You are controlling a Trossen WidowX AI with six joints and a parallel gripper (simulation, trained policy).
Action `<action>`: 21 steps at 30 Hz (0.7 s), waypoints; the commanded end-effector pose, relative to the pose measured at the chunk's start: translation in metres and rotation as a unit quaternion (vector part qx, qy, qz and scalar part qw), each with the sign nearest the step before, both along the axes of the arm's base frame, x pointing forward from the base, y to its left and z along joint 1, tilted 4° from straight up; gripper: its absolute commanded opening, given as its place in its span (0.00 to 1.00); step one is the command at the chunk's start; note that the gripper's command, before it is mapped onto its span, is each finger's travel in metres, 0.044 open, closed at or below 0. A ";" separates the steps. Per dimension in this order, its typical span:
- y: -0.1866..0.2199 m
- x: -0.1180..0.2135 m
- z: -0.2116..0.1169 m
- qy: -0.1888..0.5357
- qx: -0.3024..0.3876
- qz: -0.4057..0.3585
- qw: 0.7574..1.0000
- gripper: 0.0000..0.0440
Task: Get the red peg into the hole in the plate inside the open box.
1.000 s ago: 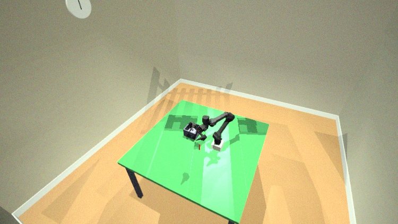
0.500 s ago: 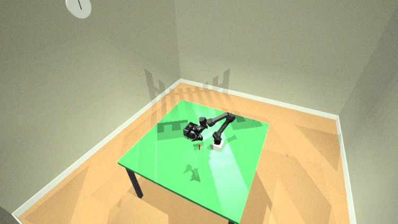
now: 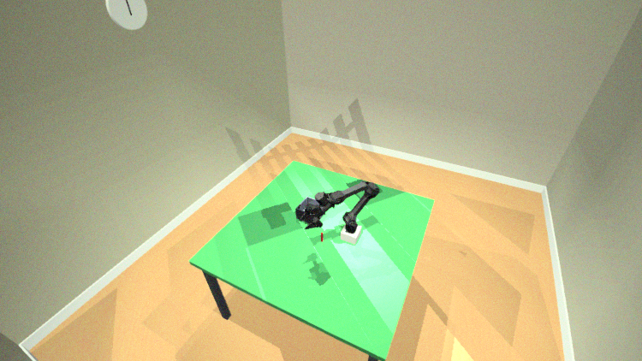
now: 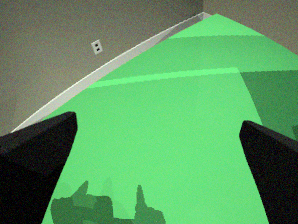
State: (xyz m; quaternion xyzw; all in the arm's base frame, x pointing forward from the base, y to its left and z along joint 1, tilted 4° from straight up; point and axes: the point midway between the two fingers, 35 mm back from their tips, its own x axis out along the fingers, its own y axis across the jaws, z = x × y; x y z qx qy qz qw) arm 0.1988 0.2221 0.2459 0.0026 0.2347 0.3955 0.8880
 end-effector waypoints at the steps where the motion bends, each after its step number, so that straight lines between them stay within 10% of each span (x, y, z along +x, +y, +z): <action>1: -0.006 0.004 -0.010 0.035 -0.004 -0.029 0.999 1.00; 21: -0.060 0.006 -0.086 0.283 -0.033 -0.256 0.924 1.00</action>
